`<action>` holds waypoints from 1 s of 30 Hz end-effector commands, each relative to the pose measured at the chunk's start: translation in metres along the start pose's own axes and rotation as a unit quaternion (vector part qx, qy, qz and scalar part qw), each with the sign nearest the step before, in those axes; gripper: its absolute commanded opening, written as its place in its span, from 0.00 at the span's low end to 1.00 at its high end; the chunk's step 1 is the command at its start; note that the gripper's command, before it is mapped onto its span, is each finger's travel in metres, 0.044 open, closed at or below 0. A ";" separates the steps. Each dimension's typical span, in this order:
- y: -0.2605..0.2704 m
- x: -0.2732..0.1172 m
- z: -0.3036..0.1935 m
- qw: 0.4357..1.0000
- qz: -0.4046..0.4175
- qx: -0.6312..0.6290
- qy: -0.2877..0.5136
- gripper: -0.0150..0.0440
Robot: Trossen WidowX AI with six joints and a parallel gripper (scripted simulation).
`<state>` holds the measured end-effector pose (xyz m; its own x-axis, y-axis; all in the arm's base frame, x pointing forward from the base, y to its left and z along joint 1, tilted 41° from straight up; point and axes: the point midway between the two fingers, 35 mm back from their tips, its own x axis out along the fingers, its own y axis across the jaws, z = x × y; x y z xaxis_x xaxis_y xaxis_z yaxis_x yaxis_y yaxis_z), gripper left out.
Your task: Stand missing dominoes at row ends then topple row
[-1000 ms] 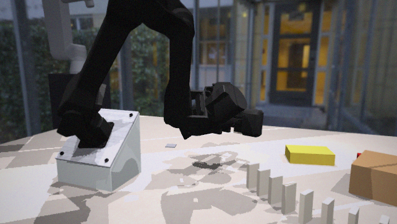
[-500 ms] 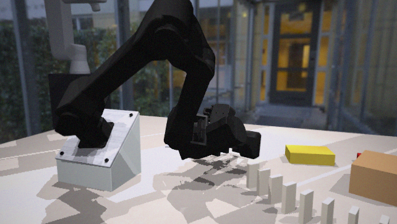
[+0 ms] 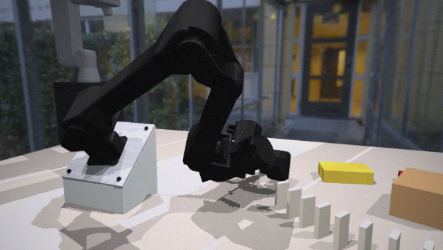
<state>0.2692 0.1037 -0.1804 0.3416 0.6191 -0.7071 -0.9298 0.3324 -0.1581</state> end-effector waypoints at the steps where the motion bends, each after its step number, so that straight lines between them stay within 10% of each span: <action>1: 0.001 0.000 0.000 1.000 0.001 -0.003 -0.003 0.66; 9: 0.001 0.000 0.000 1.000 0.001 -0.003 -0.003 1.00; 21: 0.001 -0.003 0.050 1.000 0.002 0.002 0.003 1.00; 30: 0.005 0.059 0.036 0.969 0.071 0.069 0.228 1.00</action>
<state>0.2834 0.1527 -0.1755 0.2146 0.4940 -0.8425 -0.9396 0.3398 -0.0401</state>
